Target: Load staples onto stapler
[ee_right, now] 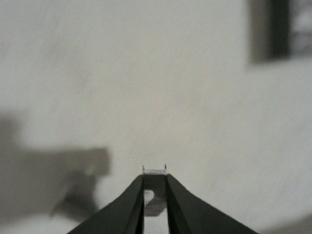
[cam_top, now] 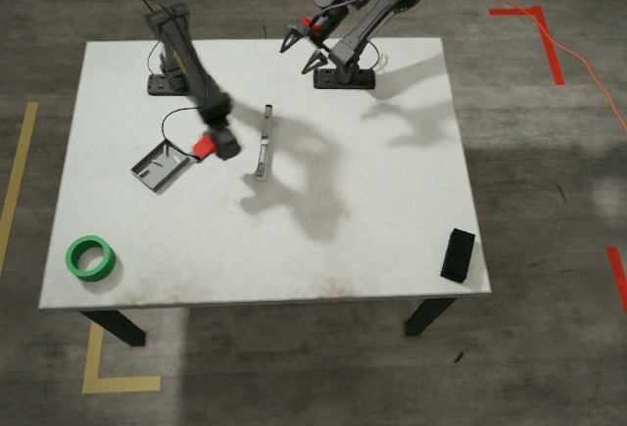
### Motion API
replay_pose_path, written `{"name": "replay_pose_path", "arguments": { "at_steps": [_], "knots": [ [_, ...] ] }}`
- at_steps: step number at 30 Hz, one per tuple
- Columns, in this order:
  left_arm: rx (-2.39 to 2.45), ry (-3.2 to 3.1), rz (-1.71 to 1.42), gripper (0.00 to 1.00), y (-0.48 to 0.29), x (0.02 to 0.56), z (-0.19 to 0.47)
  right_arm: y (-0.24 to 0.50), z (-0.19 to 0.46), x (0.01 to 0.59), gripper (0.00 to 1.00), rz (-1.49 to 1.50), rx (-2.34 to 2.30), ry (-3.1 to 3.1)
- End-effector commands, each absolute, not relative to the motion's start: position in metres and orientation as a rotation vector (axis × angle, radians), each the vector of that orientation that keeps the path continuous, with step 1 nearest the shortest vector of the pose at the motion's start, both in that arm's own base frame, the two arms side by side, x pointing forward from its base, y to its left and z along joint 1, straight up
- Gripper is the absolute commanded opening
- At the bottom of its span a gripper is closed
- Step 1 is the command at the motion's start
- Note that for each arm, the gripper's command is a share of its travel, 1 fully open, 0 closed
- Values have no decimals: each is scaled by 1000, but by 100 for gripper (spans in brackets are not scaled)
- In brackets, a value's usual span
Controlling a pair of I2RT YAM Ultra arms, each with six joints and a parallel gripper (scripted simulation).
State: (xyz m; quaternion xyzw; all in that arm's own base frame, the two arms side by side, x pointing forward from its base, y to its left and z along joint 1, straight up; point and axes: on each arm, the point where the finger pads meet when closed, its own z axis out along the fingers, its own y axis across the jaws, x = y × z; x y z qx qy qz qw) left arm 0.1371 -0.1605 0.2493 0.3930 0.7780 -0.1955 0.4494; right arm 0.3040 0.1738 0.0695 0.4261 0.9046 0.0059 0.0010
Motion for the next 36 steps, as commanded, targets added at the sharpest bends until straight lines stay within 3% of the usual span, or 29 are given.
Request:
{"name": "replay_pose_path", "arguments": {
  "at_steps": [1,20,36],
  "knots": [
    [945,1977,-453,100,-121,114,227,205,77,299,6,-32,1461,2782],
    [900,1925,-442,100,-99,92,210,271,80,294,6,53,1263,2839],
    [797,1959,-382,100,-89,102,210,267,69,293,6,22,245,3129]
  ]
}}
